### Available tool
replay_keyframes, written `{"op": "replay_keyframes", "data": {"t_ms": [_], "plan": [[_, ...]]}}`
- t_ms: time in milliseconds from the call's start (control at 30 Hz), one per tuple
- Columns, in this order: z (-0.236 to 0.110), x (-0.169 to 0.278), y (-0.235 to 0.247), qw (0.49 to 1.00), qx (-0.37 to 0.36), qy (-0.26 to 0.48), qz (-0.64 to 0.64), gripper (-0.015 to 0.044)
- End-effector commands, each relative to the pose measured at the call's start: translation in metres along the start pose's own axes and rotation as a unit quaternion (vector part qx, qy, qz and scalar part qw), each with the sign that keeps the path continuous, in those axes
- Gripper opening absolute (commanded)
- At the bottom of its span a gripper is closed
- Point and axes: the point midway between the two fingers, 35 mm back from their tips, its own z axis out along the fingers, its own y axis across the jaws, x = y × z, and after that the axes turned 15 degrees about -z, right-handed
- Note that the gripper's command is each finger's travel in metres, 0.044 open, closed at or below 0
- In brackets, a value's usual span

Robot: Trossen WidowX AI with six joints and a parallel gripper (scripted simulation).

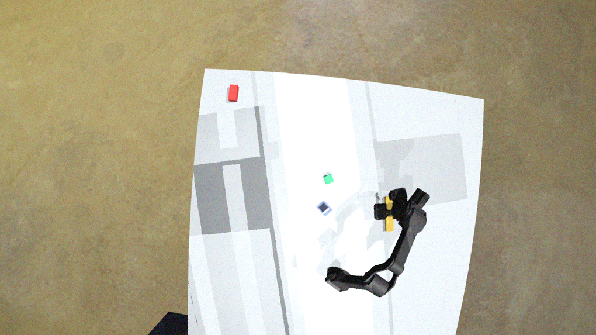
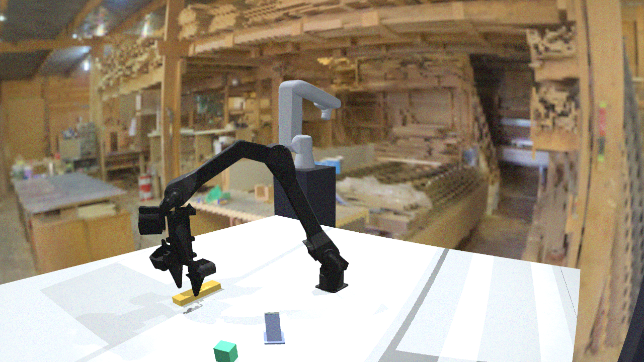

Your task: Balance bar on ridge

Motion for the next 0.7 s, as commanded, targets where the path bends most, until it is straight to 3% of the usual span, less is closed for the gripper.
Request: {"op": "replay_keyframes", "data": {"t_ms": [0, 633, 667], "plan": [[0.0097, 0.0008, 0.0021, 1.000, -0.005, 0.002, 0.002, 0.0315], [0.0137, 0.0009, 0.0023, 1.000, -0.005, 0.002, 0.002, 0.0315], [0.0129, 0.0012, 0.0018, 1.000, -0.004, 0.002, 0.000, 0.0289]]}}
